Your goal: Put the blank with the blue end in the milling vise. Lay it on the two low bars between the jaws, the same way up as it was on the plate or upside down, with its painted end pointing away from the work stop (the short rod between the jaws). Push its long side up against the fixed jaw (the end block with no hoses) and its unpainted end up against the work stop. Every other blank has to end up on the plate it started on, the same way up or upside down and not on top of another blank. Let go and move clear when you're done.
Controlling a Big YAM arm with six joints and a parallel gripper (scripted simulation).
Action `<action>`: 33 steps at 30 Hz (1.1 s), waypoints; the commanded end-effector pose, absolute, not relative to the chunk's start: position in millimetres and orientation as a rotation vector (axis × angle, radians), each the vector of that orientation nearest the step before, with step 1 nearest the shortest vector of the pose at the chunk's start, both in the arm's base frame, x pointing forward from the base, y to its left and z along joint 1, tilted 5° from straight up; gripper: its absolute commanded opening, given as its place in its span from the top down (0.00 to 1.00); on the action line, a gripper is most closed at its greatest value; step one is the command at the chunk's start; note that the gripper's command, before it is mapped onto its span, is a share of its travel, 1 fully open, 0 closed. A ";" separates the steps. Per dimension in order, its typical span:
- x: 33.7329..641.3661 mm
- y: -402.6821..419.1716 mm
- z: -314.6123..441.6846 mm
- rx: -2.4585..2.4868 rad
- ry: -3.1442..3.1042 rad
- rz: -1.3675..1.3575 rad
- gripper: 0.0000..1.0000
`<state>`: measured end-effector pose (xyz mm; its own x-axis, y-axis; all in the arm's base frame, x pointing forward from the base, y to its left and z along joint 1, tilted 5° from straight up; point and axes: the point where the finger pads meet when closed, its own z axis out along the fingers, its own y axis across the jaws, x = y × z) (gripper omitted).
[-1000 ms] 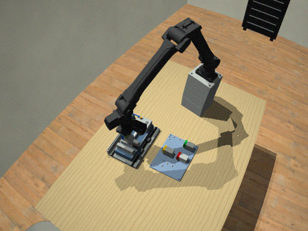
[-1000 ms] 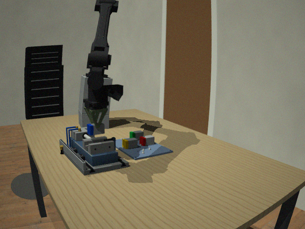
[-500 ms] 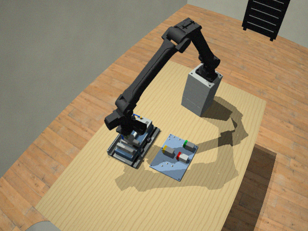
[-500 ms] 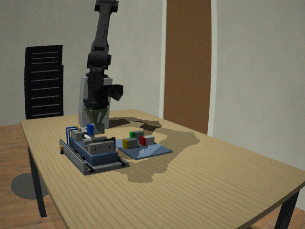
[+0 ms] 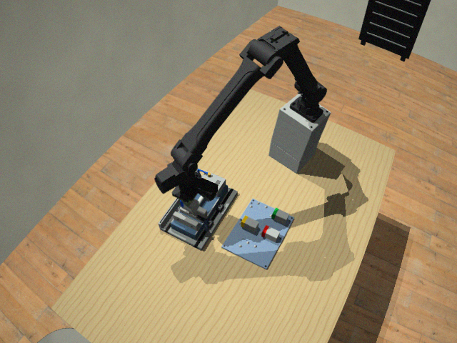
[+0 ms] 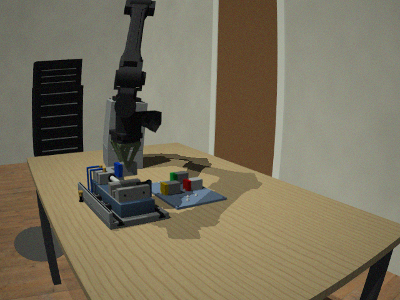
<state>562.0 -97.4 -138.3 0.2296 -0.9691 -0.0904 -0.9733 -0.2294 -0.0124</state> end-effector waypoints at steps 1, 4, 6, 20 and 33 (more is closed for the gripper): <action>585.1 -103.2 -133.1 -2.406 1.891 0.058 1.00; 586.0 -102.8 -132.6 -2.410 1.887 0.058 1.00; 587.1 -102.5 -132.2 -2.412 1.884 0.058 1.00; 595.3 -100.3 -128.6 -2.413 1.883 0.058 1.00; 597.2 -99.9 -128.0 -2.413 1.882 0.055 1.00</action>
